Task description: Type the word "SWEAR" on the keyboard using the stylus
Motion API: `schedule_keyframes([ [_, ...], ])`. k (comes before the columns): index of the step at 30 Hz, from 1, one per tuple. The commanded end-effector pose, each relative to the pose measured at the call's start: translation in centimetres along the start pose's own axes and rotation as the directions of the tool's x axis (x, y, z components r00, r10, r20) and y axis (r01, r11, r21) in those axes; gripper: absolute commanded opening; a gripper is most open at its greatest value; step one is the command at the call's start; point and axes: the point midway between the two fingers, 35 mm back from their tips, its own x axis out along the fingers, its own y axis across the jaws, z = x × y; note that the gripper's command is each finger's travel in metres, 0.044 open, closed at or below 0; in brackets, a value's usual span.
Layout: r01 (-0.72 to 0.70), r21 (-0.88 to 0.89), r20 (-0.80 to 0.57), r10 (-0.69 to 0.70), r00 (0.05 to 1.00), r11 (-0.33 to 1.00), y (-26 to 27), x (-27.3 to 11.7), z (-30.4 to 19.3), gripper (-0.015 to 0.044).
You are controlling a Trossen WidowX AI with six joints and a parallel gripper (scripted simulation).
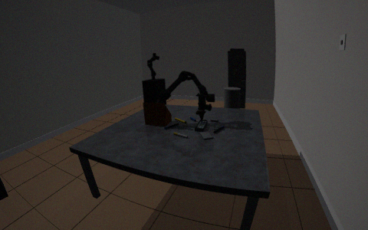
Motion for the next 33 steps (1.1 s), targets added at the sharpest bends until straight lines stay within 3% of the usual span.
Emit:
schedule_keyframes([
  [1, -0.015, 0.002, 0.007, 0.015, 1.000, 1.000, 0.3, -0.3, 0.5, 0.0000],
  [10, -0.014, 0.002, 0.007, 0.014, 1.000, 1.000, 0.1, -0.3, 0.5, 0.0000],
  [15, -0.012, 0.002, 0.007, 0.012, 1.000, 1.000, -5.8, -0.2, 0.5, 0.0000],
  [26, -0.012, 0.002, 0.007, 0.012, 1.000, 1.000, -6.3, -0.2, 0.5, 0.0000],
  [33, -0.009, 0.001, 0.008, 0.009, 1.000, 1.000, -12.4, -0.2, 0.5, 0.0000],
])
